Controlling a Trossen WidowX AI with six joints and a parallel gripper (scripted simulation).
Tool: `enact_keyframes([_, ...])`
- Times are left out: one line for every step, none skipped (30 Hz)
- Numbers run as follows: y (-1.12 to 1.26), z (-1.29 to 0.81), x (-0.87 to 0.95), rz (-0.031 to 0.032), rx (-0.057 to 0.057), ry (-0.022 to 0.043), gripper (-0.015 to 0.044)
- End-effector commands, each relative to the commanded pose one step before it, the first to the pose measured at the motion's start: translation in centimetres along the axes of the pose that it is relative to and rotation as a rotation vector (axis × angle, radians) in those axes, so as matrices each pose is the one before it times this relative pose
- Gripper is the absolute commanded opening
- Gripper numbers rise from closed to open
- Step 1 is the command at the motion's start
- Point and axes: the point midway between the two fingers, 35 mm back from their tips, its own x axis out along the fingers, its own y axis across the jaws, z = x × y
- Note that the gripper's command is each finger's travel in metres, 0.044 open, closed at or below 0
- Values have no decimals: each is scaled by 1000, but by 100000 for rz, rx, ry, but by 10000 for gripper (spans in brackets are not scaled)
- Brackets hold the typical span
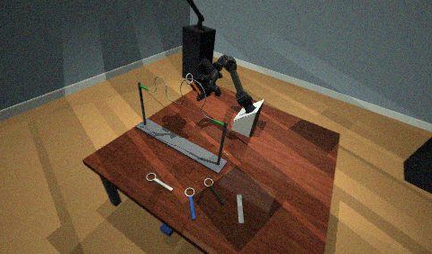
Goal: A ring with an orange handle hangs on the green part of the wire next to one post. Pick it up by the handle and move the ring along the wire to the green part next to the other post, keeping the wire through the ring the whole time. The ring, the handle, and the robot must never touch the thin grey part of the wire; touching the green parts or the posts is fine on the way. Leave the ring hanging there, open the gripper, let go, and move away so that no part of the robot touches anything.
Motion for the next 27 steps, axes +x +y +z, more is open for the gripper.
enact_keyframes([-236, -77, -4, -3307, -5866, -574, -150])
enact_keyframes([-45, -1, 7, -612, -1114, -144, -150])
enact_keyframes([-45, 0, 6, -611, -1114, -144, -150])
enact_keyframes([-45, 1, 6, -611, -1114, -144, -150])
enact_keyframes([-45, -1, 7, -611, -1113, -145, -150])
enact_keyframes([-45, -2, 7, -611, -1114, -145, -150])
enact_keyframes([-45, -1, 7, -611, -1114, -145, -150])
enact_keyframes([-45, 0, 6, -611, -1114, -145, -150])
enact_keyframes([-45, 1, 6, -611, -1114, -145, -150])
enact_keyframes([-45, -1, 7, -610, -1114, -145, -150])
enact_keyframes([-45, -1, 7, -611, -1115, -145, -150])
enact_keyframes([-45, -1, 7, -611, -1115, -145, -150])
enact_keyframes([-45, 0, 6, -611, -1115, -145, -150])
enact_keyframes([-45, 1, 5, -611, -1114, -145, -150])
enact_keyframes([-45, -1, 7, -610, -1114, -146, -150])
enact_keyframes([-45, -1, 7, -611, -1115, -146, -150])
enact_keyframes([-45, -1, 6, -611, -1115, -146, -150])
enact_keyframes([-45, 0, 6, -610, -1115, -146, -150])
enact_keyframes([-46, 1, 5, -610, -1115, -146, -150])
enact_keyframes([-45, -1, 7, -610, -1114, -146, -150])
enact_keyframes([-45, -1, 7, -610, -1115, -146, -150])
enact_keyframes([-45, -1, 6, -610, -1115, -146, -150])
enact_keyframes([-46, 0, 6, -610, -1115, -146, -150])
enact_keyframes([-46, 1, 5, -610, -1115, -146, -150])
enact_keyframes([-46, -1, 7, -610, -1114, -146, -150])
enact_keyframes([-46, -1, 7, -610, -1115, -146, -150])
enact_keyframes([-46, -1, 6, -610, -1115, -146, -150])
